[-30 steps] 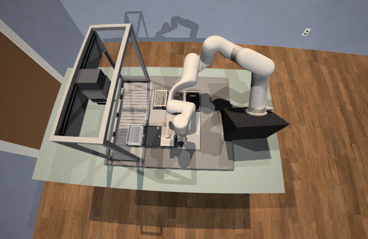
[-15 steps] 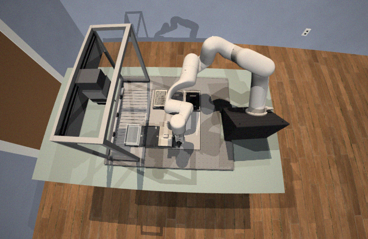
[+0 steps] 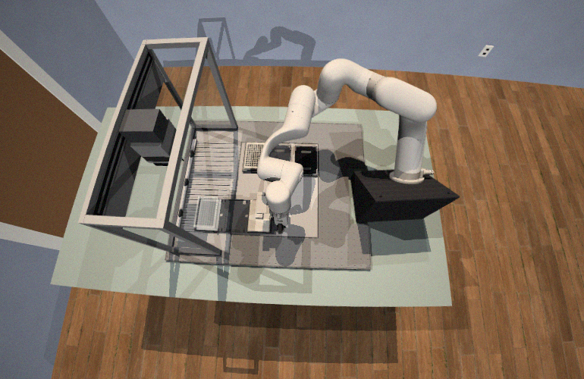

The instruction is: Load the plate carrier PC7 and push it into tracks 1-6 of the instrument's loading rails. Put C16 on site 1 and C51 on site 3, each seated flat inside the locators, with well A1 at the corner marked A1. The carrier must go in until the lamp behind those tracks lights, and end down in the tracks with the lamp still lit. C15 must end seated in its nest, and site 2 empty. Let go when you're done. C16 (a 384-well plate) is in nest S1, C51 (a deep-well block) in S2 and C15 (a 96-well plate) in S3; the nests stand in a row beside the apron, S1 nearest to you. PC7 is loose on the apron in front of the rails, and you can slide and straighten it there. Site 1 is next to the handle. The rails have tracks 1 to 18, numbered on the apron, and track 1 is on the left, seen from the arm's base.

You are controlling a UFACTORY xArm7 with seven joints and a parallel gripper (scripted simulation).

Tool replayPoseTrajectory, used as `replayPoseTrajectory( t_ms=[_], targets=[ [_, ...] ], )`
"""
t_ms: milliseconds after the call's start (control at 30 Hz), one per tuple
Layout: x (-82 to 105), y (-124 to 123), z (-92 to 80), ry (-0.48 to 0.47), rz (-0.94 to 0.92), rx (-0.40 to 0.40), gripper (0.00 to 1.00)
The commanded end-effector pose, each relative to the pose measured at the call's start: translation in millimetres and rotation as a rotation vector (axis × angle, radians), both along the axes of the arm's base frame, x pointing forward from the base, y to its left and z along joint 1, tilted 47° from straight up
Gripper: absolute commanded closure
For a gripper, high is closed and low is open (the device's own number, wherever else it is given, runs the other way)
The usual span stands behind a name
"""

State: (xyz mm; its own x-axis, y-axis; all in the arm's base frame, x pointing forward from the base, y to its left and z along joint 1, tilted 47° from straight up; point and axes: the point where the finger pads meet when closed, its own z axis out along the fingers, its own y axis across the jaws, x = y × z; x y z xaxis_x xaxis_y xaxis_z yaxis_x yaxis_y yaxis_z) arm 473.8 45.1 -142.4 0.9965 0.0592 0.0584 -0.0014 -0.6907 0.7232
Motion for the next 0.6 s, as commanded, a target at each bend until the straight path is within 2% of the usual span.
replayPoseTrajectory(
  t_ms=[0,567],
  targets=[
    [5.7,2.6,1.2,-0.002,0.002,0.003,0.18],
    [20.6,3.5,2.1,-0.002,0.002,0.003,0.18]
  ],
)
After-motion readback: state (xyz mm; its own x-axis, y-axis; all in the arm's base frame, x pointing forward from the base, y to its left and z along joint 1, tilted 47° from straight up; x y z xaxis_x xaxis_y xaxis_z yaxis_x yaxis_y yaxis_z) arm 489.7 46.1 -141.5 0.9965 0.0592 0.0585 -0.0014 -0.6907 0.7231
